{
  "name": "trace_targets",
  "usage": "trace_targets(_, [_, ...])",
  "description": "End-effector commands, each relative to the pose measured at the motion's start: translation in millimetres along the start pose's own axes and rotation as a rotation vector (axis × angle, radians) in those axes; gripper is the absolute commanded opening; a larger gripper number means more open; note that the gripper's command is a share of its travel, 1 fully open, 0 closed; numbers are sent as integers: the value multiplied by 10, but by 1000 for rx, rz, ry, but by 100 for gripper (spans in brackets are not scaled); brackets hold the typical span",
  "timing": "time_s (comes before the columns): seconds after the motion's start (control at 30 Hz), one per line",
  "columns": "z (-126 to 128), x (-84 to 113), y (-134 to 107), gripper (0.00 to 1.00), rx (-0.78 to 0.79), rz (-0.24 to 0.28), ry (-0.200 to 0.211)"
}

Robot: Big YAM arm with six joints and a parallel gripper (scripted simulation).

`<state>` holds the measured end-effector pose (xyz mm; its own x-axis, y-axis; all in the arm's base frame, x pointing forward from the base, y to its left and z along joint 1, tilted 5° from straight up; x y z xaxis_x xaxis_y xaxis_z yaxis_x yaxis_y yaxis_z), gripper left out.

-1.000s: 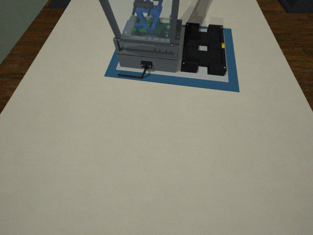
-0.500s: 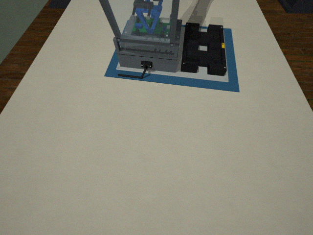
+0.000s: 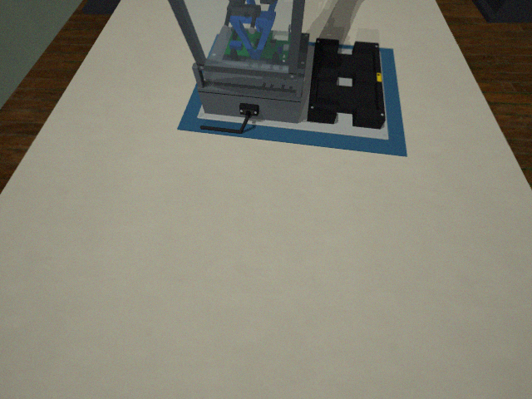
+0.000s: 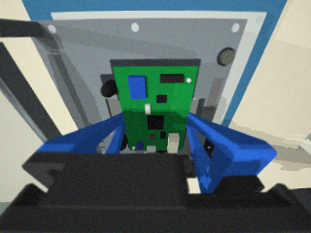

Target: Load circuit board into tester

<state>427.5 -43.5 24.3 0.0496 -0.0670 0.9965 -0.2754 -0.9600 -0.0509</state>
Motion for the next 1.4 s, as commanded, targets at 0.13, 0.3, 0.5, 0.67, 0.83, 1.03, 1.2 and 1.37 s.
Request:
trace_targets(0.13, [271, 254, -92, 72, 8, 9, 77])
trace_targets(0.3, [272, 263, -92, 72, 8, 9, 79])
trace_targets(0.5, [276, 252, -92, 72, 8, 9, 80])
trace_targets(0.67, [281, 218, -93, 72, 8, 9, 78])
trace_targets(0.83, [264, 166, -89, 72, 8, 7, 69])
trace_targets(1.03, [250, 148, -86, 72, 7, 7, 65])
trace_targets(1.2, [247, 175, -86, 92, 7, 8, 71])
trace_targets(1.37, [239, 190, -85, 92, 7, 8, 71])
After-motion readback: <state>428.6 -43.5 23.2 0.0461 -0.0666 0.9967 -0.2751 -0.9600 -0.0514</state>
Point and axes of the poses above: the point where the finger pads meet when closed, its own x axis back along the fingers, its own z axis across the jaws, y = z × x, the point moved 1 cm from there along x, back along the fingers, and after that the axes turned 8 degrees about -x, right-handed, at the moved point
